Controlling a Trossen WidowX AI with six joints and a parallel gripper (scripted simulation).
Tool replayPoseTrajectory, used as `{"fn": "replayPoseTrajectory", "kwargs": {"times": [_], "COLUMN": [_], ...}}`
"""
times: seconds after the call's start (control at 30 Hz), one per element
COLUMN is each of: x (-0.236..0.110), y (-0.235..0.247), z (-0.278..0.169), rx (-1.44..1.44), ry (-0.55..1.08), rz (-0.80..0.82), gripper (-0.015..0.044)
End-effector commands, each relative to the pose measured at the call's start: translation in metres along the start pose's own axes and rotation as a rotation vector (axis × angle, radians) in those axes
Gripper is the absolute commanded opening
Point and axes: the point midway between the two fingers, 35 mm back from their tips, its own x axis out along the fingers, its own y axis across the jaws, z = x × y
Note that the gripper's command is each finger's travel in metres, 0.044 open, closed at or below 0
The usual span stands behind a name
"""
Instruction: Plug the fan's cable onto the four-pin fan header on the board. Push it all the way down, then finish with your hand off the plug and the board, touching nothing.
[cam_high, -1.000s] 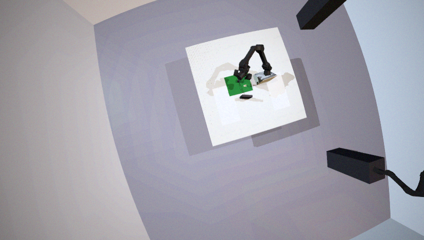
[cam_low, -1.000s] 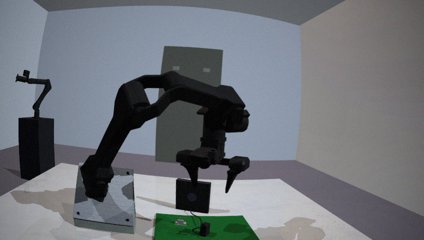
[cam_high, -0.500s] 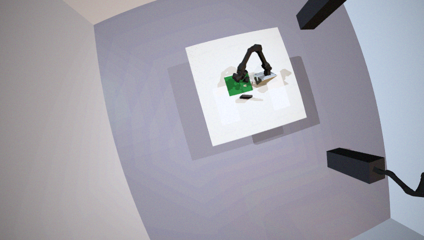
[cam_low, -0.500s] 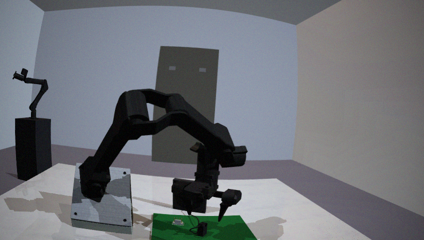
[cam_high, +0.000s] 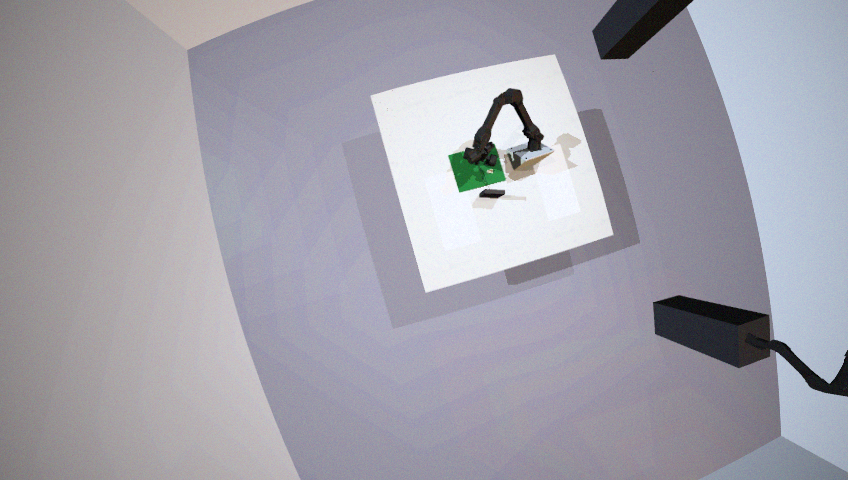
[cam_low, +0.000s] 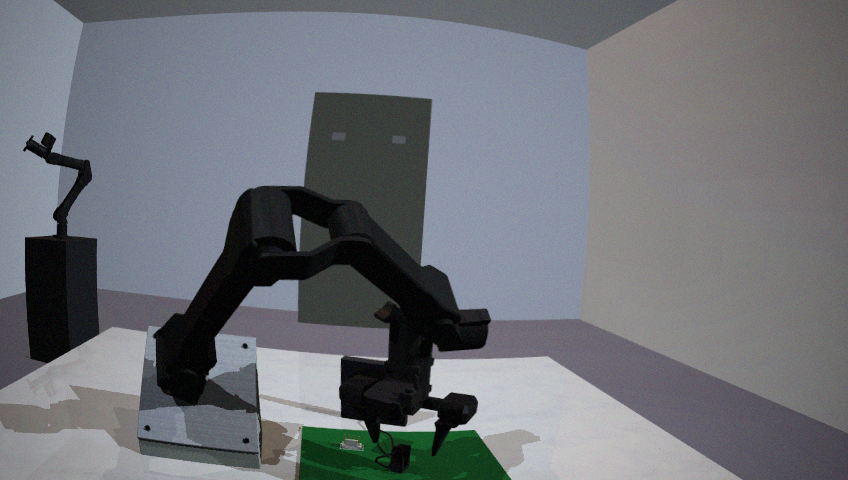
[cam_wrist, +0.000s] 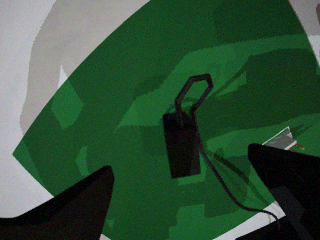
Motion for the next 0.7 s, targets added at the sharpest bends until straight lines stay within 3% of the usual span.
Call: {"fn": "replayPoseTrajectory", "kwargs": {"times": [0.0,0.43,0.67], "x": [0.007,0.024,0.021], "y": [-0.001,-0.002,0.0], "z": [0.0,0.002,0.002], "rx": [-0.01,-0.01,0.001], "ry": [-0.007,-0.009,-0.003], "rz": [0.002,0.003,0.0], "gripper": [0.044,0.044,0.0256]}}
